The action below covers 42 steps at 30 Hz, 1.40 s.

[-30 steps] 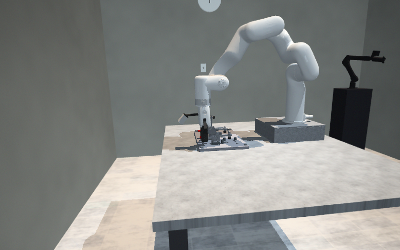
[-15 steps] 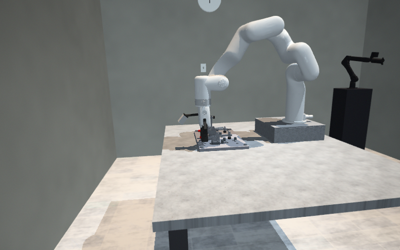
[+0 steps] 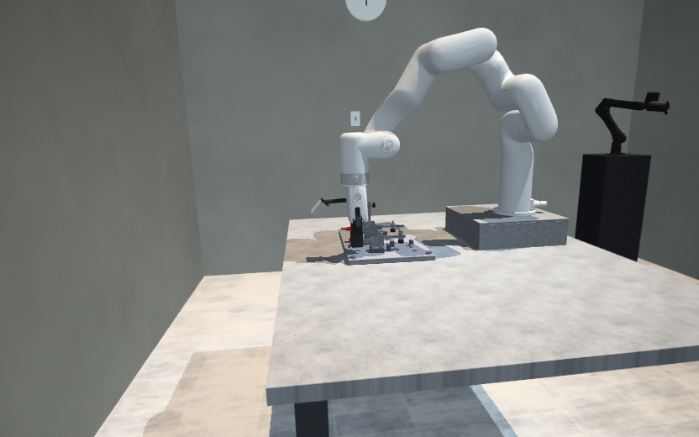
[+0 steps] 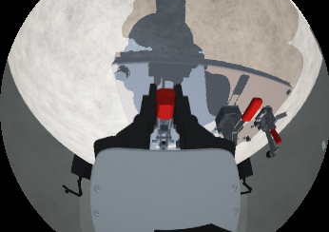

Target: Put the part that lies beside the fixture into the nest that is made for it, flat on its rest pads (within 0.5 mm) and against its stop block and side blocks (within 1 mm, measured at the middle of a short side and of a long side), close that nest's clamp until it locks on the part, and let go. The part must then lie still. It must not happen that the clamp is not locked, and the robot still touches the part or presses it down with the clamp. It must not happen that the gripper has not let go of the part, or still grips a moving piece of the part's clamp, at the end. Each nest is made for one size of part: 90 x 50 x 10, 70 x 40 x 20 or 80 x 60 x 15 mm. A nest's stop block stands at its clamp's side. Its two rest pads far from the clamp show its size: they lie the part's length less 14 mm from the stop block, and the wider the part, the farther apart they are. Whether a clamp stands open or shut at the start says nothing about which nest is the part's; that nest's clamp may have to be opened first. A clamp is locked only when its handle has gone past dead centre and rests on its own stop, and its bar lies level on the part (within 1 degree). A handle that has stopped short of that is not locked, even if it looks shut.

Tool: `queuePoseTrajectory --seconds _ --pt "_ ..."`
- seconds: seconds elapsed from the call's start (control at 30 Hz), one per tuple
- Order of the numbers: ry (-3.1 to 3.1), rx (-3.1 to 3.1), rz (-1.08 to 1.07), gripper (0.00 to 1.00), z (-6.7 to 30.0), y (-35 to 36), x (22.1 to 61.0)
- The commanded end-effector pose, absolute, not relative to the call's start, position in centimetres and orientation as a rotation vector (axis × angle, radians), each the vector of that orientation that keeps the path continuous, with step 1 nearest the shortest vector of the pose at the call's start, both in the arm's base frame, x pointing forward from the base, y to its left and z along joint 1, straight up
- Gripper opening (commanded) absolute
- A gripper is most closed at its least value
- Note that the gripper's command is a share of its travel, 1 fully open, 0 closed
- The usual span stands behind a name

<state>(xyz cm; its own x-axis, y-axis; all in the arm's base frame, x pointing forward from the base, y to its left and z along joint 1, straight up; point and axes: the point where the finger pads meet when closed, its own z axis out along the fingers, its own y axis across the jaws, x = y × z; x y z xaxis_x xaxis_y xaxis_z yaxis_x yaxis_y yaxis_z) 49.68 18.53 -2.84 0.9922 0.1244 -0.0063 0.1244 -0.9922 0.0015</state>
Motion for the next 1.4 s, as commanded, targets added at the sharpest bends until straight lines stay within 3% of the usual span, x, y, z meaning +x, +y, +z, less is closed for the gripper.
queuePoseTrajectory --seconds 0.0,1.37 --pt "0.196 3.135 -0.004 0.00 -2.69 18.58 49.82" --pt "0.196 3.135 -0.004 0.00 -2.12 18.56 49.61"
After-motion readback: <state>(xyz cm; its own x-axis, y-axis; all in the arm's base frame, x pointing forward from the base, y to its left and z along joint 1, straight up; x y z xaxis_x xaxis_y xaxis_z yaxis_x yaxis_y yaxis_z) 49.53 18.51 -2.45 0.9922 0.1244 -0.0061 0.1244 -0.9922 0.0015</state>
